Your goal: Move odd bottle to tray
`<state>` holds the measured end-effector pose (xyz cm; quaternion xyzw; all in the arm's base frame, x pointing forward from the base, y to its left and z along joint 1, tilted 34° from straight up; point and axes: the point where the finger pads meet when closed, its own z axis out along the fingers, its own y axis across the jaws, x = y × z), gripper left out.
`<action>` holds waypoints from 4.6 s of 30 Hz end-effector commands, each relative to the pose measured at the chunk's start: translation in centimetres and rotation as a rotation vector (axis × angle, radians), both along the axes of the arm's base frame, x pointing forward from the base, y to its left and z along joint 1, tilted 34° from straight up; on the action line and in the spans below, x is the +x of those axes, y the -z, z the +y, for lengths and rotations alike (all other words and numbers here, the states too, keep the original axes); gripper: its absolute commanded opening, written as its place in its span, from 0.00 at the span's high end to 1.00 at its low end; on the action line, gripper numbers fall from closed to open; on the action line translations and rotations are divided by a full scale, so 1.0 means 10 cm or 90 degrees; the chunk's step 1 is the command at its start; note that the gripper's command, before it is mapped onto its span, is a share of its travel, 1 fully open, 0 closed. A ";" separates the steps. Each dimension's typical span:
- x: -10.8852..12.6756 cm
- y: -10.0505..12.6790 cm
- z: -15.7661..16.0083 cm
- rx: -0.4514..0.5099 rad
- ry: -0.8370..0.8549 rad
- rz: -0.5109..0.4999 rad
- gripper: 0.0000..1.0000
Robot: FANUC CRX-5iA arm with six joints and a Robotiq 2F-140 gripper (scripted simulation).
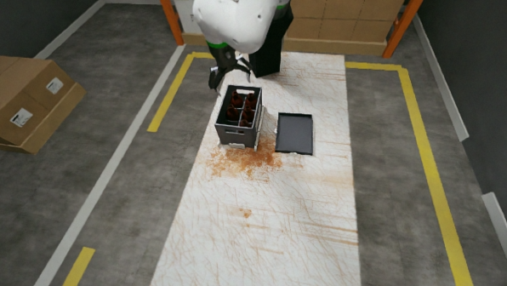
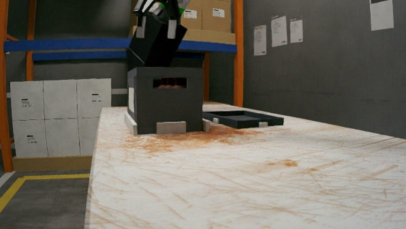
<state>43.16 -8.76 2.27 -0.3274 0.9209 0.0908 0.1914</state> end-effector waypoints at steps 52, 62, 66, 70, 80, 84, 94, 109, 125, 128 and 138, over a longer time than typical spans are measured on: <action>0.22 0.31 -0.20 -0.026 -0.053 -0.155 0.90; 0.22 0.31 -0.20 -0.026 -0.053 -0.155 0.90; 0.22 0.31 -0.20 -0.026 -0.053 -0.155 0.90; 0.22 0.31 -0.20 -0.026 -0.053 -0.155 0.90; 0.25 0.31 -0.22 -0.024 -0.054 -0.154 0.90; 0.25 0.31 -0.23 -0.024 -0.054 -0.154 0.56; 0.25 0.31 -0.23 -0.024 -0.054 -0.154 0.56; 0.25 0.31 -0.23 -0.024 -0.054 -0.154 0.56; 0.25 0.32 -0.22 -0.024 -0.054 -0.154 0.56; 0.26 0.33 -0.22 -0.024 -0.054 -0.154 0.56; 0.29 0.38 -0.20 -0.024 -0.054 -0.154 0.56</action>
